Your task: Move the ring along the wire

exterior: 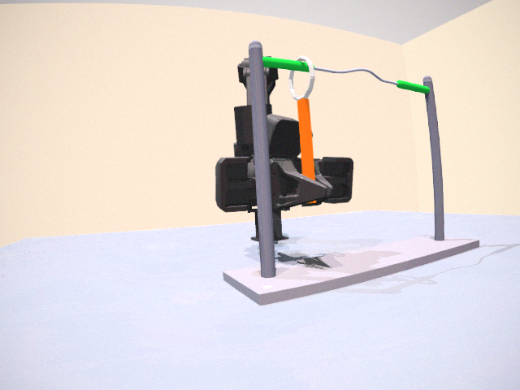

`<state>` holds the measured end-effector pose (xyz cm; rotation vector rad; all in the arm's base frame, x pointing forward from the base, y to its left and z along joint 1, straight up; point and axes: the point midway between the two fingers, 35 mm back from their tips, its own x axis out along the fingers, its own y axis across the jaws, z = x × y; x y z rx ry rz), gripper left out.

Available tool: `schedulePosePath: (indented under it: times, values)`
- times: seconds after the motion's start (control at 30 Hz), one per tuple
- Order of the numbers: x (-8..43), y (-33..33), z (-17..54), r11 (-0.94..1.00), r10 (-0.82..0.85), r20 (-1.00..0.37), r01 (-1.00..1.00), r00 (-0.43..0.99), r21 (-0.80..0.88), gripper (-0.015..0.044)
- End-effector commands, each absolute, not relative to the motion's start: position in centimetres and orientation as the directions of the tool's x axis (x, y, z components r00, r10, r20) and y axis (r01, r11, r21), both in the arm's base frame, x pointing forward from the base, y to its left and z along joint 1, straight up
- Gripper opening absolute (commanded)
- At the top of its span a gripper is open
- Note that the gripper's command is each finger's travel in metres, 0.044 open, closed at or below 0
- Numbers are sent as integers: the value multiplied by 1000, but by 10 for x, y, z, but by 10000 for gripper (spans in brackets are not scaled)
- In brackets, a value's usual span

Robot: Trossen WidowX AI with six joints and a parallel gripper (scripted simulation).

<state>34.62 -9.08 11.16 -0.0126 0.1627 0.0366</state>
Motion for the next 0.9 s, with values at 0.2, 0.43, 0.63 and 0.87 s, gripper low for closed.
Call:
schedulePosePath:
  times: [0.2,0.43,0.63,0.87]
  values:
    - [346,-91,115,999,35,-162,-37,986,-10,-150]
    - [346,-93,128,999,35,-161,-38,986,-12,-150]
    - [346,-93,128,999,35,-161,-38,986,-12,-150]
    - [346,-93,128,999,35,-161,-38,986,-12,-150]
